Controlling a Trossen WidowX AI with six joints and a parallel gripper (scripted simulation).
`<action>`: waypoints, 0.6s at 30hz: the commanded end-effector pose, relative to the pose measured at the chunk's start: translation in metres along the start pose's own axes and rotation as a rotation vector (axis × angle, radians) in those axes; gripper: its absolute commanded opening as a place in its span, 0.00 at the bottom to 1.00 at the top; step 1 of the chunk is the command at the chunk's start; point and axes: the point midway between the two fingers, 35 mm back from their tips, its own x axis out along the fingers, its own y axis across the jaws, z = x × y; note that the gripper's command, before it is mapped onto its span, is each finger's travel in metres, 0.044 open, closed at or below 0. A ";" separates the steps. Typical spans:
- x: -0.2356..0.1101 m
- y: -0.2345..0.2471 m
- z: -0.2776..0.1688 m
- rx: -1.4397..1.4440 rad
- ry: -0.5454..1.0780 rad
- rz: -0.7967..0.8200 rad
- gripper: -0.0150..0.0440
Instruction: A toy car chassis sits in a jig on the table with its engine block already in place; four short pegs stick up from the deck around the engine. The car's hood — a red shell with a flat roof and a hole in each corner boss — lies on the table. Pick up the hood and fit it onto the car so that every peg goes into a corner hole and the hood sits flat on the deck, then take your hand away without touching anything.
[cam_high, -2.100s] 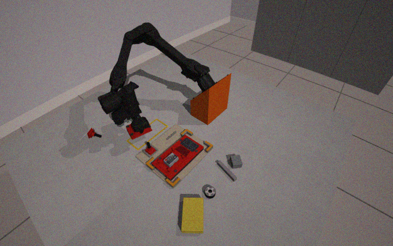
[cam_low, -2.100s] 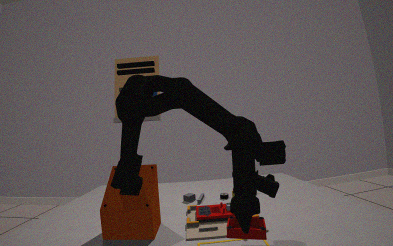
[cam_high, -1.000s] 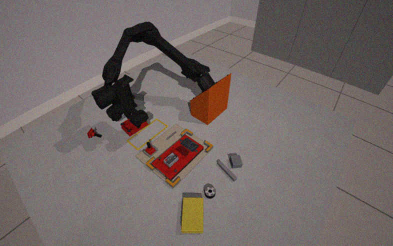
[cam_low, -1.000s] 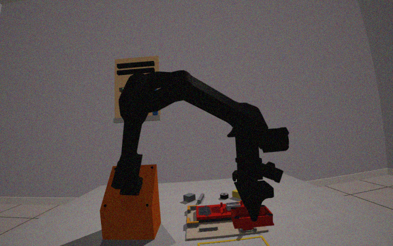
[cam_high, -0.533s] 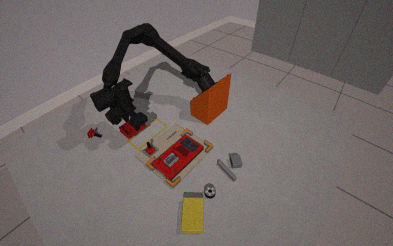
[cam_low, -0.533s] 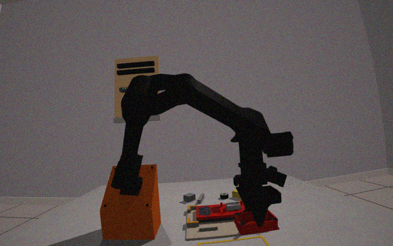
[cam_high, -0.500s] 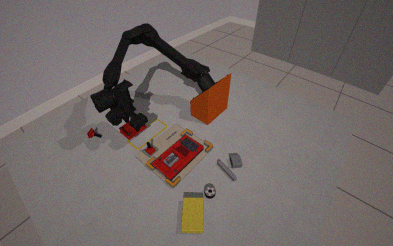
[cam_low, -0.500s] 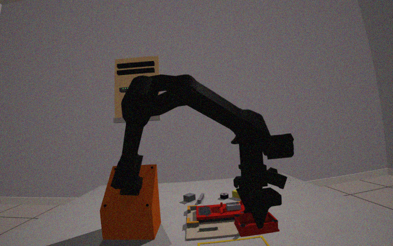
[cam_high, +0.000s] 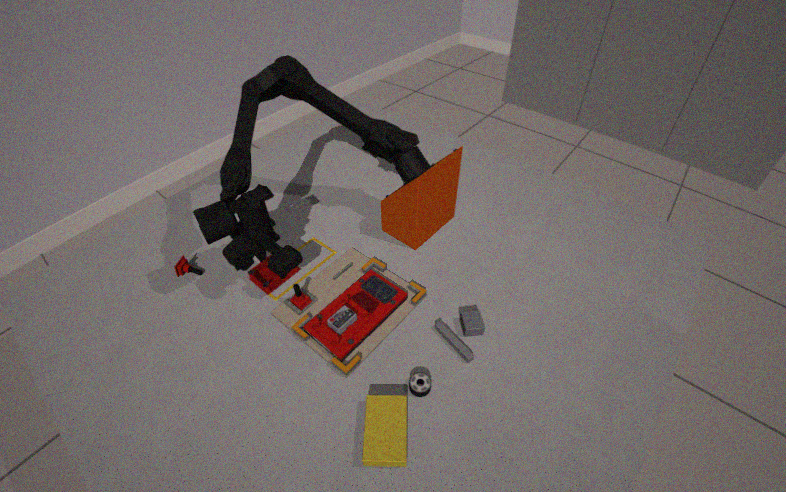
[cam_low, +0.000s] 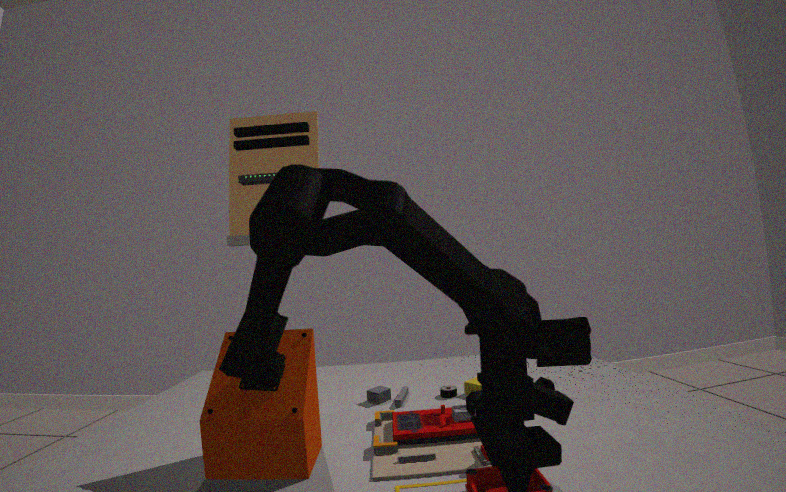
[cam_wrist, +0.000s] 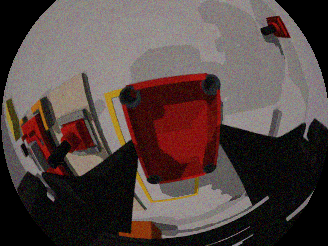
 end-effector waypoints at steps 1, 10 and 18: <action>-0.001 0.000 0.000 0.001 -0.001 0.000 0.43; -0.001 0.000 0.000 0.001 -0.001 0.000 0.83; -0.003 0.000 0.001 0.001 -0.001 0.001 1.00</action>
